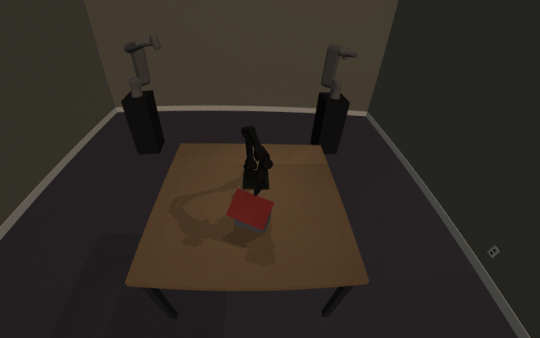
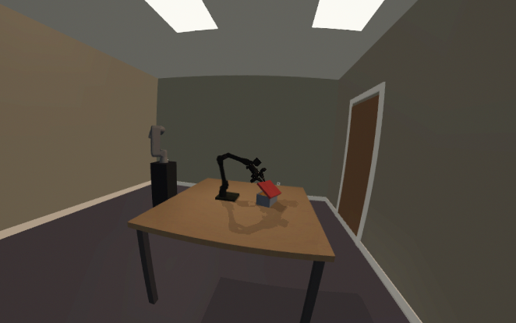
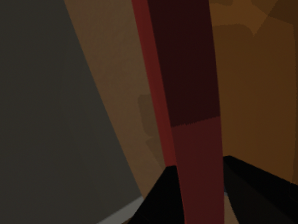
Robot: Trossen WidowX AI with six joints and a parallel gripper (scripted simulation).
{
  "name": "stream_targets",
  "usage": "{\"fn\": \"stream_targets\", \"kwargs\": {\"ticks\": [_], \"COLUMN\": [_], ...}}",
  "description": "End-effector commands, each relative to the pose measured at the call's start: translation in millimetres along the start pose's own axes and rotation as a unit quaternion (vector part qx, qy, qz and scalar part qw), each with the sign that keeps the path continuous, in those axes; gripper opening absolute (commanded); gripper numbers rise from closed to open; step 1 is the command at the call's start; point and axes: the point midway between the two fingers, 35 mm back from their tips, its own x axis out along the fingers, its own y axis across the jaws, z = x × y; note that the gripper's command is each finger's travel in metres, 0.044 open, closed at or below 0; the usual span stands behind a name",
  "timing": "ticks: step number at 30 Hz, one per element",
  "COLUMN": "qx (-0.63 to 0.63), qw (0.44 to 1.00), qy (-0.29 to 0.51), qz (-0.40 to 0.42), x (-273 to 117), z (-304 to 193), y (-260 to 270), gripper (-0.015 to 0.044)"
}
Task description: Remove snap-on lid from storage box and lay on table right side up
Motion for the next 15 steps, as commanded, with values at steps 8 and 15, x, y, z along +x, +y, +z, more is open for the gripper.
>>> {"fn": "stream_targets", "kwargs": {"ticks": [8,15], "qx": [0.0,0.0], "qw": [1.0,1.0], "qy": [0.0,0.0], "qz": [0.004,0.004], "x": [-10.3,-16.2], "z": [-0.2,-0.1], "y": [14.2,21.1], "gripper": [0.0,0.0]}}
